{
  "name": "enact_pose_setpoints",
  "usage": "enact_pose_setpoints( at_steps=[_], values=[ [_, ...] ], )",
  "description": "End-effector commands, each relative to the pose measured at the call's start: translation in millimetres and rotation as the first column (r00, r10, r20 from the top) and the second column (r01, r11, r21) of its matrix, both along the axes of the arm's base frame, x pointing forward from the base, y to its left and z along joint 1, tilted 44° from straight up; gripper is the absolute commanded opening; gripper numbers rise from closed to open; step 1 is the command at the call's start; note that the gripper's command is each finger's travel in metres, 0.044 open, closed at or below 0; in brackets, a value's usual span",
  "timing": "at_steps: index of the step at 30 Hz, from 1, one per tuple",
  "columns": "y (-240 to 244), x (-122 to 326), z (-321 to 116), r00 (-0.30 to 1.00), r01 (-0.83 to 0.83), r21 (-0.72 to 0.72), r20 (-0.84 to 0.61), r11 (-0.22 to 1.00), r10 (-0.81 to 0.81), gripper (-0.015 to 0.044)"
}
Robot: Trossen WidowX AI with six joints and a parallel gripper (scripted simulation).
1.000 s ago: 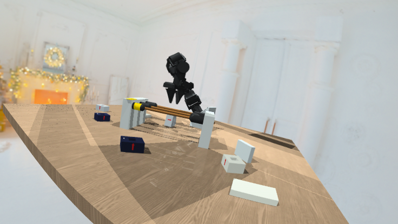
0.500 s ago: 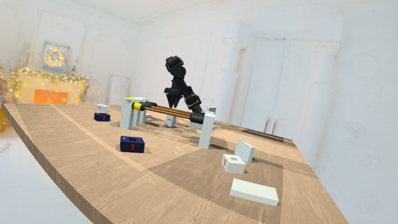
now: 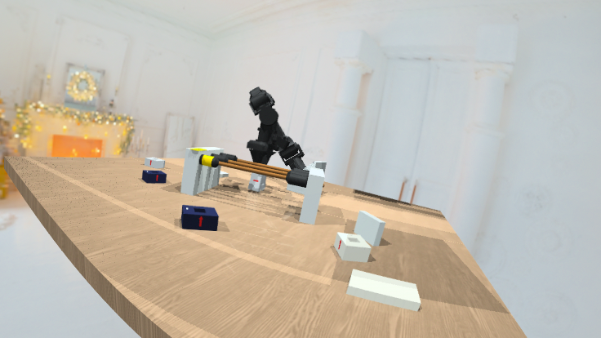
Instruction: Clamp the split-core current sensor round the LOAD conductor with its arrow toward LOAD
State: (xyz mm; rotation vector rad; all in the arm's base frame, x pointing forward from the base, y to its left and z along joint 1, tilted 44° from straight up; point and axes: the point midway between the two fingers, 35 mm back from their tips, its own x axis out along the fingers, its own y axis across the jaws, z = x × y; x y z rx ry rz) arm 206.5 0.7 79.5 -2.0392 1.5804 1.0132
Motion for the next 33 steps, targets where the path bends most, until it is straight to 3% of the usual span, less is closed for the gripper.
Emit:
enact_pose_setpoints(
  at_steps=[1,6,24,31,33],
  values=[
    [-7.1,-0.5,-5.1,1.0,0.0,-0.006,0.0,1.0,0.0,0.032],
    [-10.0,-0.6,-7.7,1.0,0.0,-0.007,0.0,1.0,0.0,0.032],
    [-6.4,-0.2,-5.9,1.0,0.001,-0.002,-0.001,1.0,-0.001,0.02],
    [8.8,-0.5,8.8,1.0,0.0,0.001,-0.002,1.0,0.0,0.0016],
    [15.5,-1.2,15.8,1.0,-0.001,0.001,-0.002,1.0,0.001,0.0]
  ],
)
